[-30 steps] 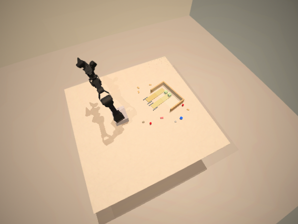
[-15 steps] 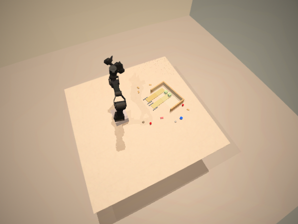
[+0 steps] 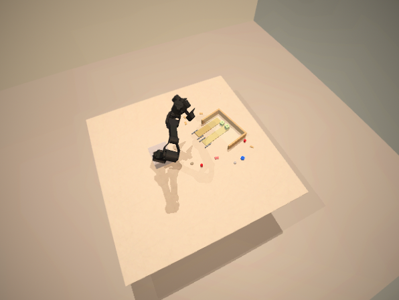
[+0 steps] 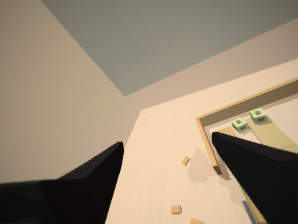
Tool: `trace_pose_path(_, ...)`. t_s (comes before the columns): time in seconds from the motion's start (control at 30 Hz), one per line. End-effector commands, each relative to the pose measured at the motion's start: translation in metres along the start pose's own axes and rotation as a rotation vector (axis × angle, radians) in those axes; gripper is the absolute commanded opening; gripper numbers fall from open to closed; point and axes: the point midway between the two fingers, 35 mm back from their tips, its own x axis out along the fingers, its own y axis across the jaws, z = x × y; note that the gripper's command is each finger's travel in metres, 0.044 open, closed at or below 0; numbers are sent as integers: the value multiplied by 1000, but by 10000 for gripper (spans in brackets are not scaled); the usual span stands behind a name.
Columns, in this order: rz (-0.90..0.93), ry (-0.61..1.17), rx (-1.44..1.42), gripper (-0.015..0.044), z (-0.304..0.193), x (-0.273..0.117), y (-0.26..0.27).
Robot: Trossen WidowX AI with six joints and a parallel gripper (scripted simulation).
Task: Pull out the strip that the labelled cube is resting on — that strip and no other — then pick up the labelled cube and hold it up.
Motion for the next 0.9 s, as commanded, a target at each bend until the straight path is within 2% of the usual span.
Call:
trace_pose_path(0.0,-204,65,-133,400,-13,-1,-72)
trace_pose_path(0.2,-443,207,-299,400,-37,-17,-157)
trace_pose_path(0.87,-450,212,-304,400,-38,-18,-159)
